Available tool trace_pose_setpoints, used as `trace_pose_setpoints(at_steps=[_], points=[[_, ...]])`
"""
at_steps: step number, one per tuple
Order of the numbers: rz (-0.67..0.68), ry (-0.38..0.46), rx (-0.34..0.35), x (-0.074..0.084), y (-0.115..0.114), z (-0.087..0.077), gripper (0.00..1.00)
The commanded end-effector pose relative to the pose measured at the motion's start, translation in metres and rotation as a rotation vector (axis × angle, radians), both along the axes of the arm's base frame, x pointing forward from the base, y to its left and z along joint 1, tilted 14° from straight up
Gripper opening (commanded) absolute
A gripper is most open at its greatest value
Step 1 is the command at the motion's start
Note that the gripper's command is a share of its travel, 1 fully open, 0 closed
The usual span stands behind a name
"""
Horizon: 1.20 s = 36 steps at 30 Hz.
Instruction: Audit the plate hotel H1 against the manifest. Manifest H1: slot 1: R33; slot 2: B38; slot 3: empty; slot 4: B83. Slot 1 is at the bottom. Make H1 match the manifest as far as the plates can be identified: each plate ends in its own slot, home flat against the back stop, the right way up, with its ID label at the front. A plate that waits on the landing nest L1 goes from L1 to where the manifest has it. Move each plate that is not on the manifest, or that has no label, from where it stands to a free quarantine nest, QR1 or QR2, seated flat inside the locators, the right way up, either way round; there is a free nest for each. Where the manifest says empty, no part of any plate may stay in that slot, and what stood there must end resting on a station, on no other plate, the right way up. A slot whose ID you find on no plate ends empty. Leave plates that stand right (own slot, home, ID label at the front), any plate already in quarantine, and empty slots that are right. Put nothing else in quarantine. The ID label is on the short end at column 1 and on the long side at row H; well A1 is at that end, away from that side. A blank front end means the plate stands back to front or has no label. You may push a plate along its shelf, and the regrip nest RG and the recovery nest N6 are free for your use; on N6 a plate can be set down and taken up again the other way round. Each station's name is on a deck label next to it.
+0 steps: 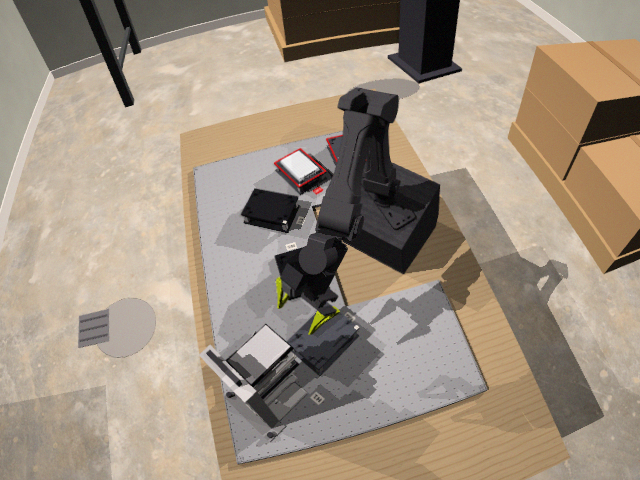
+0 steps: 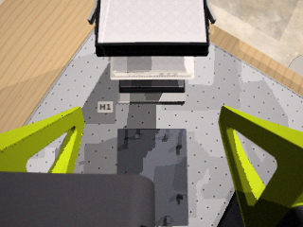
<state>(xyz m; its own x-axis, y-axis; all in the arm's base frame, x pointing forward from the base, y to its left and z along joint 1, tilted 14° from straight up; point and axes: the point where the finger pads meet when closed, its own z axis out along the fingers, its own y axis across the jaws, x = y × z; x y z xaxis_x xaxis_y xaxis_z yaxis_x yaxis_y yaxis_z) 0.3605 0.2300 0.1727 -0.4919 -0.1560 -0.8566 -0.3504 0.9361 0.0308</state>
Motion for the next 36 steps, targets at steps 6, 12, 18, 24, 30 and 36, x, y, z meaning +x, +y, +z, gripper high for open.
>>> trace_pose_setpoints(at_steps=[6, 12, 18, 24, 30, 36], points=[[-0.001, -0.011, 0.007, 0.003, 0.001, 0.006, 1.00], [-0.001, -0.011, 0.007, 0.003, 0.001, 0.006, 1.00], [-0.001, -0.011, 0.007, 0.003, 0.001, 0.006, 1.00], [-0.001, -0.011, 0.007, 0.003, 0.001, 0.006, 1.00], [-0.004, -0.012, 0.007, 0.003, 0.000, 0.009, 1.00], [0.001, -0.002, 0.003, -0.015, -0.004, -0.001, 1.00]])
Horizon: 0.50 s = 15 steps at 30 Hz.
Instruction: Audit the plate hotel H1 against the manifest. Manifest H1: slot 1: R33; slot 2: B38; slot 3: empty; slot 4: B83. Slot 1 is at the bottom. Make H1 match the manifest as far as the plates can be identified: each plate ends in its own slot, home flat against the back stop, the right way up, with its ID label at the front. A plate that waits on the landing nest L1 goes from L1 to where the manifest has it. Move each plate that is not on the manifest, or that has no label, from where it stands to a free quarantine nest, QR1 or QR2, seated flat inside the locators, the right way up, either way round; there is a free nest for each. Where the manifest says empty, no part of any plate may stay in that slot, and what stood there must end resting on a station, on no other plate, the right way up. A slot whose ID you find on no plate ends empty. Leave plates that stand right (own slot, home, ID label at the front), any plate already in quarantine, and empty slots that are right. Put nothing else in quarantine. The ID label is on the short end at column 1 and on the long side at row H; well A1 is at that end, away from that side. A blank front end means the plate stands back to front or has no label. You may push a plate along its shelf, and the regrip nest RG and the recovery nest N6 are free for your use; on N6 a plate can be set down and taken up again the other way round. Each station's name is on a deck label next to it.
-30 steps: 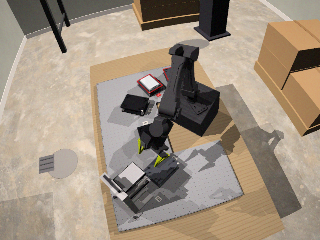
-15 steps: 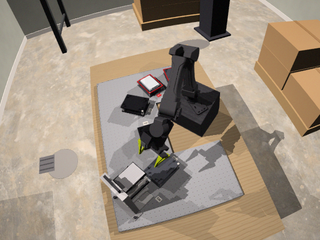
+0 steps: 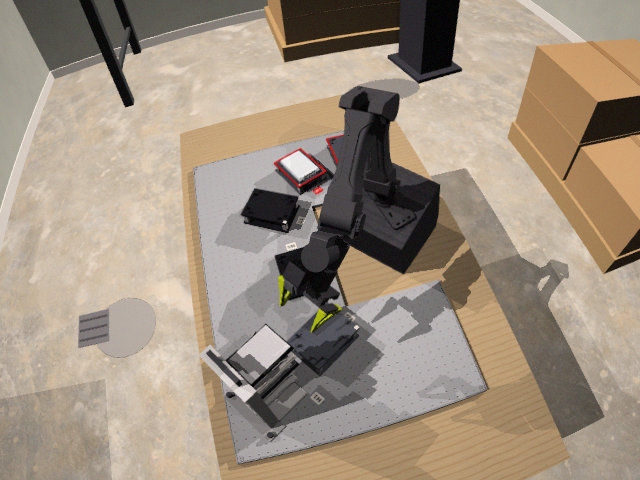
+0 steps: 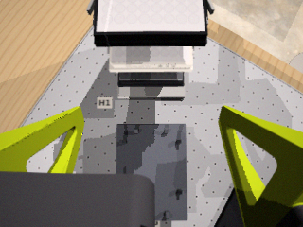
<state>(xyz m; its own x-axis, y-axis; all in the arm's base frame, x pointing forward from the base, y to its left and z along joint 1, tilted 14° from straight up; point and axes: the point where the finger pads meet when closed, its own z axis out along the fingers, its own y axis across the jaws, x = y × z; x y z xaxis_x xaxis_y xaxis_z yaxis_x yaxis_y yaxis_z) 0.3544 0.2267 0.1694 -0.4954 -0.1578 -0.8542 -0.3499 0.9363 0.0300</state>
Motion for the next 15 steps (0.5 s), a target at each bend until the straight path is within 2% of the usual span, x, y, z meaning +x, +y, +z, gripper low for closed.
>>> trace_pose_setpoints(at_steps=[1, 11, 12, 14, 15], points=[[0.001, -0.007, 0.006, -0.010, -0.002, 0.002, 1.00], [0.001, -0.004, 0.004, -0.022, -0.006, -0.002, 1.00], [0.002, -0.022, 0.017, -0.020, -0.004, 0.001, 1.00], [-0.003, 0.005, -0.008, -0.017, -0.005, -0.016, 1.00], [-0.004, 0.005, -0.008, -0.016, -0.006, -0.018, 1.00]])
